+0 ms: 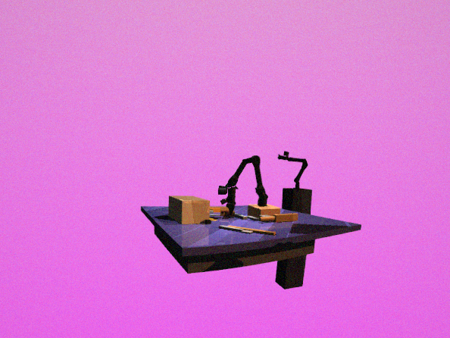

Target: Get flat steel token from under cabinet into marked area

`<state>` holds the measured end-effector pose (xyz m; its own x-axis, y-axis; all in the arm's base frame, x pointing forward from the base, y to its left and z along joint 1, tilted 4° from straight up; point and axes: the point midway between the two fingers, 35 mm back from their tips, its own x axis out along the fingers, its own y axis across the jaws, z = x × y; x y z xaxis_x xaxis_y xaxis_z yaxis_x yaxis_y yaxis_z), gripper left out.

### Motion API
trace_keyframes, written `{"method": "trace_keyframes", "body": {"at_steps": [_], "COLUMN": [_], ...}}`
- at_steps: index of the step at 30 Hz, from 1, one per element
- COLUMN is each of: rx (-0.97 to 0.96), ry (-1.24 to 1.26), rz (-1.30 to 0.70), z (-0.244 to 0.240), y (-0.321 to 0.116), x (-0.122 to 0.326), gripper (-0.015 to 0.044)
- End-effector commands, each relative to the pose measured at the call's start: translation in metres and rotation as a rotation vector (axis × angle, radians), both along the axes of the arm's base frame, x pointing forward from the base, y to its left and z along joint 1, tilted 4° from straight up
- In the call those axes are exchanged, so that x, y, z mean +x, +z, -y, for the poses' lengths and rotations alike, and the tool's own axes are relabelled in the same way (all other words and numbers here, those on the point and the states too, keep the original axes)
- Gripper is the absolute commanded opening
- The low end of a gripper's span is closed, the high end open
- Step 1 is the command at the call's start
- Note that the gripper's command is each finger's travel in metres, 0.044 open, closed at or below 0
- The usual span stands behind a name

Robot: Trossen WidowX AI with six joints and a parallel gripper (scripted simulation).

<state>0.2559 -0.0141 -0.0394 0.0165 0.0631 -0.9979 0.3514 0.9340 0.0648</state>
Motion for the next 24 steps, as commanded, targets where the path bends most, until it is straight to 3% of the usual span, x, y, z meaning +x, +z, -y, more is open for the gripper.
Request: {"method": "trace_keyframes", "body": {"at_steps": [1, 24], "rx": [-0.004, -0.006], "ry": [-0.002, -0.002], "rz": [0.000, 0.000], "z": [0.005, 0.029], "y": [0.000, -0.001], "x": [0.000, 0.001], "gripper": [0.0000, 0.0000]}}
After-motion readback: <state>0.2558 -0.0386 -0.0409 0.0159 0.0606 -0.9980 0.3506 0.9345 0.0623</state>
